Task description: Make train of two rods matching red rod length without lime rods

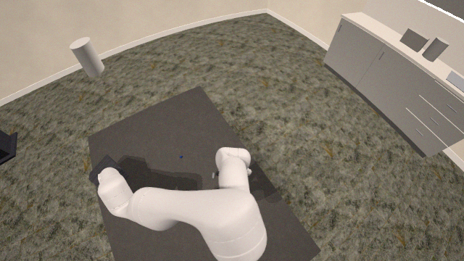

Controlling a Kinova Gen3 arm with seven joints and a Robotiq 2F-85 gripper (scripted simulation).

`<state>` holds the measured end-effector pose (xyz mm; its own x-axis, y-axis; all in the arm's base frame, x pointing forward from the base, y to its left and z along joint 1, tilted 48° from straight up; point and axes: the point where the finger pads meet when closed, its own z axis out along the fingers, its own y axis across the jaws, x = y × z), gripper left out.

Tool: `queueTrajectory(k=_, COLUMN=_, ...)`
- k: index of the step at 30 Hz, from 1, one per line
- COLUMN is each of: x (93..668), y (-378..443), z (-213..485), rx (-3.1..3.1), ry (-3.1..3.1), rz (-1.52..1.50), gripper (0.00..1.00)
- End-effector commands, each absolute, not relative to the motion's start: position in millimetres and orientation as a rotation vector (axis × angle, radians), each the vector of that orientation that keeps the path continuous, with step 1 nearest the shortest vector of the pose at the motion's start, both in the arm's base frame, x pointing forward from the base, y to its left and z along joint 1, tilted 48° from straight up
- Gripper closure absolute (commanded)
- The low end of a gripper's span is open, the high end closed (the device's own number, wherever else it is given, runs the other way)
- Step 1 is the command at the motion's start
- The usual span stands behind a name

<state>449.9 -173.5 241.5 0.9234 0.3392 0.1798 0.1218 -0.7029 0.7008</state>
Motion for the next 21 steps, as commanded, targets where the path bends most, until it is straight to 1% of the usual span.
queueTrajectory(k=1, x=450, y=-174, z=244, rx=2.343, ry=0.311, rz=0.396, gripper=0.0)
queueTrajectory(k=21, x=442, y=-194, z=254, rx=2.408, ry=-0.463, rz=0.689, gripper=0.0)
